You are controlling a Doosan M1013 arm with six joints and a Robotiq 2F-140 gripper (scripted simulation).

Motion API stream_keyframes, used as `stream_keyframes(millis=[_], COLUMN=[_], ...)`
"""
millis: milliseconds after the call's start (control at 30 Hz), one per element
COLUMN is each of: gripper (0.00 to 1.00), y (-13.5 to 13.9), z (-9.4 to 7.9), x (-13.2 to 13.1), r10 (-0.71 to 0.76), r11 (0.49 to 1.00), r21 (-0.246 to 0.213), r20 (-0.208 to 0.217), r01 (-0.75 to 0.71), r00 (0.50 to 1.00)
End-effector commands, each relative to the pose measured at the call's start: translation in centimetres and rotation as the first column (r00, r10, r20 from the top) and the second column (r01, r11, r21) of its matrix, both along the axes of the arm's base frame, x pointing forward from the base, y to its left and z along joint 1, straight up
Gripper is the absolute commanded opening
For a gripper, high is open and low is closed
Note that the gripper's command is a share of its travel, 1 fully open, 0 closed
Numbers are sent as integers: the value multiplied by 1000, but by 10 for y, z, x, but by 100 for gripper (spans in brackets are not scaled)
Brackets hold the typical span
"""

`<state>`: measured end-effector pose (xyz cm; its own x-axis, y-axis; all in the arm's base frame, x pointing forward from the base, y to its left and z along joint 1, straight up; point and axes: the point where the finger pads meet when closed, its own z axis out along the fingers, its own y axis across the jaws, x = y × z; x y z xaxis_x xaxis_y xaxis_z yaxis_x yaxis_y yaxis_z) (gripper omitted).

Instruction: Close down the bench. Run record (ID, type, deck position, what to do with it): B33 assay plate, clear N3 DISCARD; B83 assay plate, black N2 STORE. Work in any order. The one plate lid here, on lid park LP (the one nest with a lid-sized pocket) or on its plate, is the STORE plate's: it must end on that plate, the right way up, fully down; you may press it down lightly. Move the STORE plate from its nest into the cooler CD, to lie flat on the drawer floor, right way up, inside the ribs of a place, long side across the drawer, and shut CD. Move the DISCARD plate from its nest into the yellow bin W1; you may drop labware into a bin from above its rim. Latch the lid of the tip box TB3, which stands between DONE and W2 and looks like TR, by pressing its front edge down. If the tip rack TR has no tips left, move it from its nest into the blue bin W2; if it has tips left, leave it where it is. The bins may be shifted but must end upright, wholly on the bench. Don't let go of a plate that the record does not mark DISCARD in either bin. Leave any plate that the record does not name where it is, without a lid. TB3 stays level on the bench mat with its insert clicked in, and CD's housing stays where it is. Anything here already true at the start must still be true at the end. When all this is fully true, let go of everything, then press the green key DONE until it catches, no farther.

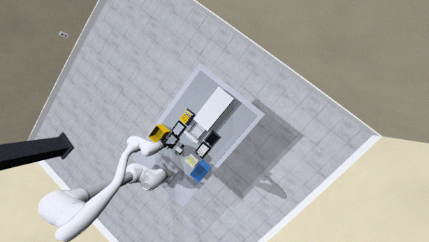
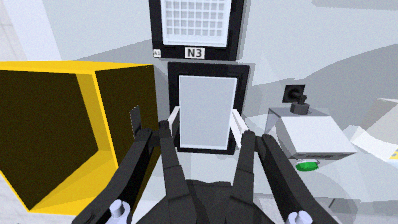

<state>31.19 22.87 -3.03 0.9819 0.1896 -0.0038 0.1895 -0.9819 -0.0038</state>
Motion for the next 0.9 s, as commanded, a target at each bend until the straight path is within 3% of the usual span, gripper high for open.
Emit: stream_keyframes(millis=[0,867], gripper=[0,0], y=[0,0], z=[1,11], x=[0,0], r10=[0,0], r11=[1000,1000], r21=[0,0], r20=[0,0], r01=[0,0], r00=[1000,1000])
